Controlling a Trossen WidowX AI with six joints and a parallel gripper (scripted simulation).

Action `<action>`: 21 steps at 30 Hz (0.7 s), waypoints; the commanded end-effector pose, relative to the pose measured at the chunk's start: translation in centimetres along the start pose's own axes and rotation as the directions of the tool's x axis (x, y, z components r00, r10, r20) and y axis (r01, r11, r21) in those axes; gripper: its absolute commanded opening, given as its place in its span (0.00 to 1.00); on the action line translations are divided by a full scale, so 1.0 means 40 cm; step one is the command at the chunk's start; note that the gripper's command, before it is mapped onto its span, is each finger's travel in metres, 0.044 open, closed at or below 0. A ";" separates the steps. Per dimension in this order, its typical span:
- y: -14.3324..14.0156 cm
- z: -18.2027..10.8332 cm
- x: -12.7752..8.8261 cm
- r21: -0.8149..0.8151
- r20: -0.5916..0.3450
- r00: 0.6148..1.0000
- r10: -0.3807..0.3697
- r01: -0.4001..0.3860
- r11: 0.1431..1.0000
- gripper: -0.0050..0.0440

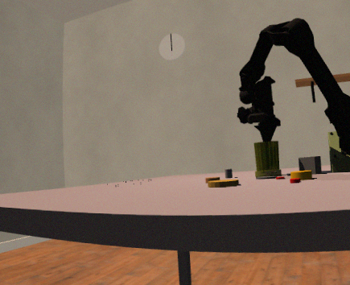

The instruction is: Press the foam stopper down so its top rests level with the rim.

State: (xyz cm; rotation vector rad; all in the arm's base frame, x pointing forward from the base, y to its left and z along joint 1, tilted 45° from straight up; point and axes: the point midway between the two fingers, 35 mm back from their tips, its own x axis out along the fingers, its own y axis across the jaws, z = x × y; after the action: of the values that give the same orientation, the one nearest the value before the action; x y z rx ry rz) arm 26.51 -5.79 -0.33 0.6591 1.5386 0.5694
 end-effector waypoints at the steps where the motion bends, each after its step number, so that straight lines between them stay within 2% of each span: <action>1: 0.006 -0.012 0.024 0.000 -0.030 1.000 0.004 -0.004 1.000 0.10; 21: 0.006 -0.012 0.029 0.000 -0.030 1.000 0.004 -0.004 1.000 0.10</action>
State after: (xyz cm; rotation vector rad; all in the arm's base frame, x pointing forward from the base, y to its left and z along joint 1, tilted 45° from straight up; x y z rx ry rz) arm 26.49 -5.66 -0.46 0.6588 1.5382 0.5689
